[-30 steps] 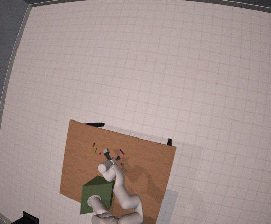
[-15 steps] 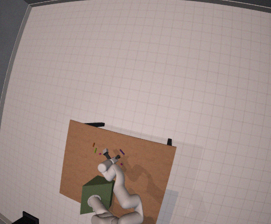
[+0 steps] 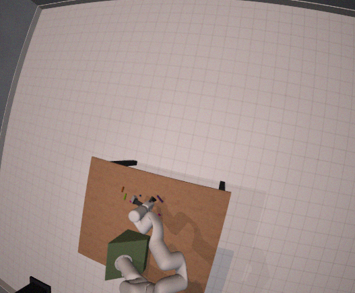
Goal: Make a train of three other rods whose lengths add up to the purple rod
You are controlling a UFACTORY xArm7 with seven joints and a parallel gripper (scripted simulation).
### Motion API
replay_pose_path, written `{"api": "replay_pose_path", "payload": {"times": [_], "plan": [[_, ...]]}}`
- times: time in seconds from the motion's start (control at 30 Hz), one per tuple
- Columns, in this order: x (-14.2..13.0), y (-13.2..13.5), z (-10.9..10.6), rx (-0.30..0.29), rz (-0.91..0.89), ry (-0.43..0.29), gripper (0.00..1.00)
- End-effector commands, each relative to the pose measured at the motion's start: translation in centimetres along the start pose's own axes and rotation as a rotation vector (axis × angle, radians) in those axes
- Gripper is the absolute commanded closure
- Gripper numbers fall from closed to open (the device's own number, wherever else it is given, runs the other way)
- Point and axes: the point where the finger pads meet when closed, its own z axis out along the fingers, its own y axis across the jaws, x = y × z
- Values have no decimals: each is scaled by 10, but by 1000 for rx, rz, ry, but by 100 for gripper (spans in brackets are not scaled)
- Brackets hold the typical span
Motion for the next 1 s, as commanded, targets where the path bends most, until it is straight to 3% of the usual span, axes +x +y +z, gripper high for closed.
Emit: {"api": "replay_pose_path", "payload": {"times": [0.0, 0.13, 0.97], "plan": [[2, 6, -2, 11, -104, 5, 0], [4, 11, -1, 11, -214, 6, 0], [4, 11, -1, 11, -218, 6, 0]]}}
